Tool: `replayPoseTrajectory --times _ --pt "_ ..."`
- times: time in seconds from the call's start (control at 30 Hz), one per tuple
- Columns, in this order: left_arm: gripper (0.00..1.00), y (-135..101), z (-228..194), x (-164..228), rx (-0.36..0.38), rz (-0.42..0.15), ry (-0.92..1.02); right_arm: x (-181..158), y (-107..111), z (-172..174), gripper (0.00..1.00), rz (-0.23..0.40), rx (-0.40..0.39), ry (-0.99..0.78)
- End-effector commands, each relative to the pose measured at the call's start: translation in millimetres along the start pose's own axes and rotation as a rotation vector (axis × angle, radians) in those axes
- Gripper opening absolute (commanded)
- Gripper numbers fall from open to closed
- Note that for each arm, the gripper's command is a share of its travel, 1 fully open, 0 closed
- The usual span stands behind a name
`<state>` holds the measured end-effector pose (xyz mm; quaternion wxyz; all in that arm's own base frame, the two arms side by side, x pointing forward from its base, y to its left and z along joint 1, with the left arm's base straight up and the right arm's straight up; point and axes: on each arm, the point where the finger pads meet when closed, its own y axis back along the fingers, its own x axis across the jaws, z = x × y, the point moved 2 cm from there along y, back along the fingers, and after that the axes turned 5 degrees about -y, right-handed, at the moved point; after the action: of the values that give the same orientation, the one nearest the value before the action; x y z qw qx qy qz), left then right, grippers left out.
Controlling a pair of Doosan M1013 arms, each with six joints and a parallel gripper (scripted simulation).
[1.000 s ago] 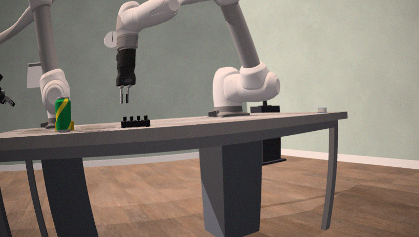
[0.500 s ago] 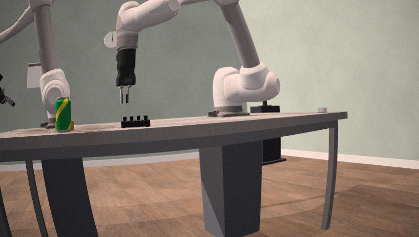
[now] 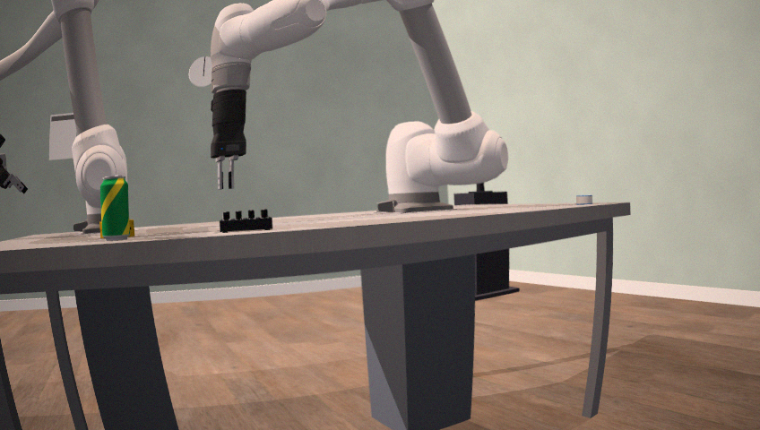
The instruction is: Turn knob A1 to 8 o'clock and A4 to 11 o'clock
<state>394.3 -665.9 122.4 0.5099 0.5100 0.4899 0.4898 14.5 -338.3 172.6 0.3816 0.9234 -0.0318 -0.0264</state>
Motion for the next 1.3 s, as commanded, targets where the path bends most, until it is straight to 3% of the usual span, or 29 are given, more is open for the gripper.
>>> replayPoseTrajectory --times 0.0,1.27 --pt "0.46 -0.6 0.3 -0.3 -0.001 -0.001 0.0 0.1 0.4 -0.1 1.0 0.0 -0.001 0.0" --pt "0.46 -38.0 0.5 -0.3 -0.001 -0.001 0.0 0.1 0.4 -0.1 1.0 0.0 -0.001 0.0"
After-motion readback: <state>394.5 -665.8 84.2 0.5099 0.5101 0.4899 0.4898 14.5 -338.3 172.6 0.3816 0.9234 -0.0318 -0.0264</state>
